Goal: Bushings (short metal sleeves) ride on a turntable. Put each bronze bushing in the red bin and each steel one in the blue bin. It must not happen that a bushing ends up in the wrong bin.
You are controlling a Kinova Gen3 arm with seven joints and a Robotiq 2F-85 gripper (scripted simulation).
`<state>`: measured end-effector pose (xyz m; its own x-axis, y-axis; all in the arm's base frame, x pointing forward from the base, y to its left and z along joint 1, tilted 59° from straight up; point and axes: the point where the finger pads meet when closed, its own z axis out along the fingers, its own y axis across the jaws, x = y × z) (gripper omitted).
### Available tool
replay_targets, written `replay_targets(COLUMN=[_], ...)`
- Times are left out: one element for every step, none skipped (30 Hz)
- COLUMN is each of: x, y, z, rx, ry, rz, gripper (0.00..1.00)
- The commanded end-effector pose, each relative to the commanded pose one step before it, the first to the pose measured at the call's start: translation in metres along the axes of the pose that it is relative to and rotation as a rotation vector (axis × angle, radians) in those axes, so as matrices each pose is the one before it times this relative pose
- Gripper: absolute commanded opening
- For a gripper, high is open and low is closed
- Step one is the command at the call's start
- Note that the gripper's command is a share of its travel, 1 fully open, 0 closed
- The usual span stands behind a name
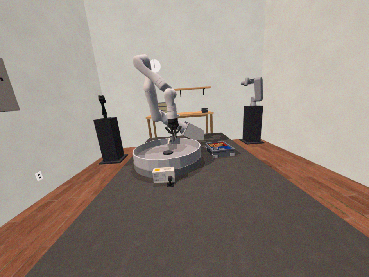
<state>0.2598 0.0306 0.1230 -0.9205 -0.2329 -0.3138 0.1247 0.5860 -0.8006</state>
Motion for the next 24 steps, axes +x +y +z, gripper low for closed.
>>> replay_targets(x=[-0.00027, 0.0, 0.0, 0.0, 0.0, 0.0, 0.0, 0.0, 0.0, 0.0, 0.0, 0.0, 0.0, 0.0, 0.0, 0.0, 0.0, 0.0, 0.0, 0.0, 0.0, 0.0, 0.0, 0.0], y=[0.00031, 0.0, 0.0, 0.0, 0.0, 0.0, 0.0, 0.0, 0.0, 0.0, 0.0, 0.0, 0.0, 0.00003, 0.0, 0.0, 0.0, 0.0, 0.0, 0.0, 0.0, 0.0, 0.0, 0.0], z=[-0.00085, 0.0, 0.0, -0.00062, -0.00062, -0.00062, -0.00062, -0.00062, 0.0, 0.0, 0.0, 0.0, 0.0, -0.00042, -0.00062, -0.00062, -0.00062, 0.0, 0.0, -0.00062, 0.0, 0.0, 0.0, -0.00062], rx=[-0.00179, 0.0, 0.0, -0.00004, -0.00004, -0.00004, -0.00004, -0.00004, 0.0, 0.0, 0.0, 0.0, 0.0, 0.0004, -0.00004, -0.00004, -0.00004, 0.0, 0.0, -0.00004, 0.0, 0.0, 0.0, -0.00004], ry=[-0.00149, 0.0, 0.0, -0.00002, -0.00002, -0.00002, -0.00002, -0.00002, 0.0, 0.0, 0.0, 0.0, 0.0, 0.00024, -0.00003, -0.00003, -0.00003, 0.0, 0.0, -0.00003, 0.0, 0.0, 0.0, -0.00003], rz=[-0.00032, 0.0, 0.0, -0.00001, -0.00001, -0.00001, -0.00001, -0.00001, 0.0, 0.0, 0.0, 0.0, 0.0, 0.00008, -0.00001, -0.00001, -0.00001, 0.0, 0.0, -0.00001, 0.0, 0.0, 0.0, -0.00001], gripper=[0.0, 0.0, 0.0, 0.0, 0.0, 0.0, 0.0, 0.0, 0.0, 0.0, 0.0, 0.0, 0.0, 0.0, 0.0, 0.0, 0.0, 0.0, 0.0, 0.0, 0.0, 0.0, 0.0, 0.0])
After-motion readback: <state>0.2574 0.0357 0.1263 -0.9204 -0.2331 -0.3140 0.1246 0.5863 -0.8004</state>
